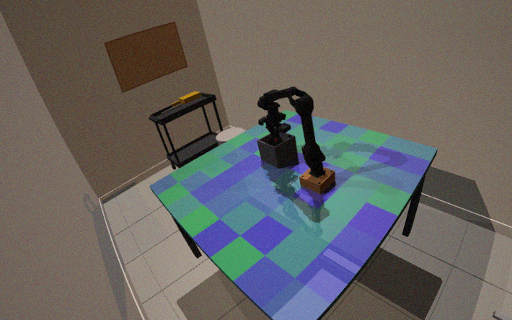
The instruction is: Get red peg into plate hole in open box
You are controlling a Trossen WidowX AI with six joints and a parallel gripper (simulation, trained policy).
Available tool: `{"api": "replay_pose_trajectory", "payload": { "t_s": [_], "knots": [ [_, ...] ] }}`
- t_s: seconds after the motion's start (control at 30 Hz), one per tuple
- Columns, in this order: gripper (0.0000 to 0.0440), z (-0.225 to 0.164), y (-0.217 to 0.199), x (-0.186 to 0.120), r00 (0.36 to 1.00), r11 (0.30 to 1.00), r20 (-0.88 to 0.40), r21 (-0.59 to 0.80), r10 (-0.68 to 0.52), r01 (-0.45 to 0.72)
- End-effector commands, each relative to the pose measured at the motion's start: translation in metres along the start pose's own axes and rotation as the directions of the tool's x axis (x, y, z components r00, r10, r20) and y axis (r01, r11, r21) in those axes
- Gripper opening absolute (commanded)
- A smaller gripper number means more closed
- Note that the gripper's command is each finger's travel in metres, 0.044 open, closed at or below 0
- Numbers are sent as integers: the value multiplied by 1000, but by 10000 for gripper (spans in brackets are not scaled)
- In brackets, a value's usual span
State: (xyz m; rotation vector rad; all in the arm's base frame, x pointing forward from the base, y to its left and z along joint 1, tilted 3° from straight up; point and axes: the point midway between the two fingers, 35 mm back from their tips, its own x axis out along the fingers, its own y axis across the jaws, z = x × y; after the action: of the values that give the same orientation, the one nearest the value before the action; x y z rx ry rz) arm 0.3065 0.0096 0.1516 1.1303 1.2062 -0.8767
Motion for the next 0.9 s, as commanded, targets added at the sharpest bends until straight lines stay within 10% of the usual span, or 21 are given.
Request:
{"api": "replay_pose_trajectory", "payload": {
  "t_s": [0.0,0.87],
  "knots": [
    [0,5,1,7,1000,1000,-8,-4,-9,9],
    [0,18,14,79,997,997,-63,-62,-46,42]
  ]
}}
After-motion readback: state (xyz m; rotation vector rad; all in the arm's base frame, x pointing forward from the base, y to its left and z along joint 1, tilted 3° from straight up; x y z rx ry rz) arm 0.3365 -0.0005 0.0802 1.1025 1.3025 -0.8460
